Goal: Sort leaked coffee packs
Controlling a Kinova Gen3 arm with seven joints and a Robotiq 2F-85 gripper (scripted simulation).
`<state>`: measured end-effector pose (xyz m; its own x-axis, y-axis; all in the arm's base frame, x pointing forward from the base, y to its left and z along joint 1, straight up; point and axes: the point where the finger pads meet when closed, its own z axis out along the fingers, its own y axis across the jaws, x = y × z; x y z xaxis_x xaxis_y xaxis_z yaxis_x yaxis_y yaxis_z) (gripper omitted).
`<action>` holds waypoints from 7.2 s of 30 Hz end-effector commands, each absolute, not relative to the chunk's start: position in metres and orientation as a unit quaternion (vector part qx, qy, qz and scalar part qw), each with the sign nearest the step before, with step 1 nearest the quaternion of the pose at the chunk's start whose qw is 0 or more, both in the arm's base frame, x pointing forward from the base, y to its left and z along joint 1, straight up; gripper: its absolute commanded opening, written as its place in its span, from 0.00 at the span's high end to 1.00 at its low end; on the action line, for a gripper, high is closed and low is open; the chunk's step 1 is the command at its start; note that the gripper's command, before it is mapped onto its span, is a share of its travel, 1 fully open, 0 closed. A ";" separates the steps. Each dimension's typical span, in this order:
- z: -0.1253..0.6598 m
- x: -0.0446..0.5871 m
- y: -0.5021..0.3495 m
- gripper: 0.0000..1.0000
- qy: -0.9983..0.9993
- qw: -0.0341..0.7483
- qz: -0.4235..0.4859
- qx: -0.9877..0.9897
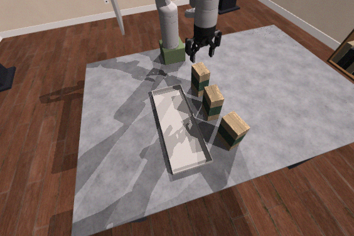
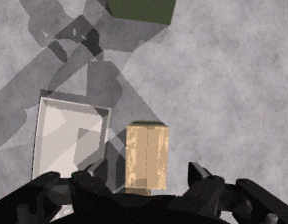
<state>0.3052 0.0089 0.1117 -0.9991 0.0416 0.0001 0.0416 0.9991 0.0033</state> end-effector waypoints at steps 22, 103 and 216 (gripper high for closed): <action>0.117 0.410 -0.005 0.15 -0.997 -0.004 -0.006 -0.082; 0.075 0.448 -0.020 0.15 -0.994 -0.002 -0.001 -0.106; 0.037 0.448 -0.020 0.73 -0.994 -0.002 -0.001 -0.106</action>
<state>0.4485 -0.0196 0.0369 -0.9774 0.2113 -0.0033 0.2113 0.9774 0.0020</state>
